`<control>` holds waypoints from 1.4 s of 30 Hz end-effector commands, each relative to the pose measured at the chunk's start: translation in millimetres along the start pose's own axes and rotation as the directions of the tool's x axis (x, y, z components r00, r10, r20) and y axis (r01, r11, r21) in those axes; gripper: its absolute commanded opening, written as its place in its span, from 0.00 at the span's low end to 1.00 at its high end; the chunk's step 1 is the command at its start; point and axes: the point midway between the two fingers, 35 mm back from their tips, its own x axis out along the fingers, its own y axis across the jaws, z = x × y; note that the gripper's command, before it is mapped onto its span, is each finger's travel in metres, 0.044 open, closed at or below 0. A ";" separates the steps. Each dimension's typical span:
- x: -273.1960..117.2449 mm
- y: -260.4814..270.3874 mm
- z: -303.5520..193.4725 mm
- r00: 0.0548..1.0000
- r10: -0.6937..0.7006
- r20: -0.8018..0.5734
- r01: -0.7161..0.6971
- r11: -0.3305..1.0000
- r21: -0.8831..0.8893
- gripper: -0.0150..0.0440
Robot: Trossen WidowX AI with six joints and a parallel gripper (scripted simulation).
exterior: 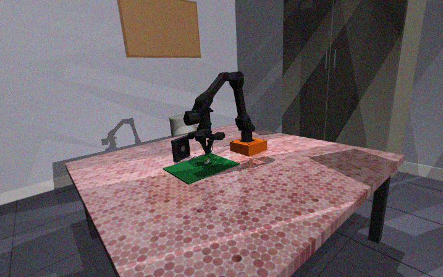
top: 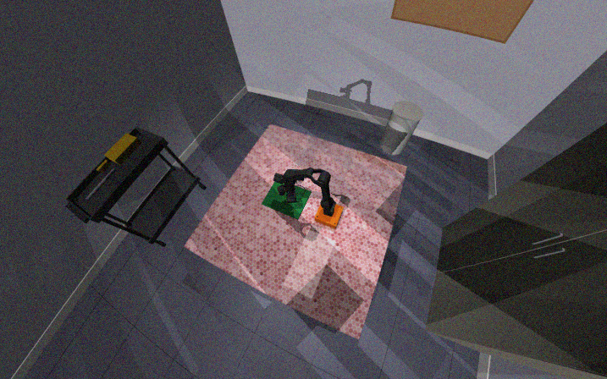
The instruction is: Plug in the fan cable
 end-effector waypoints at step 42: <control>19.9 -7.5 8.6 1.000 -0.005 0.000 0.005 0.997 0.076 0.25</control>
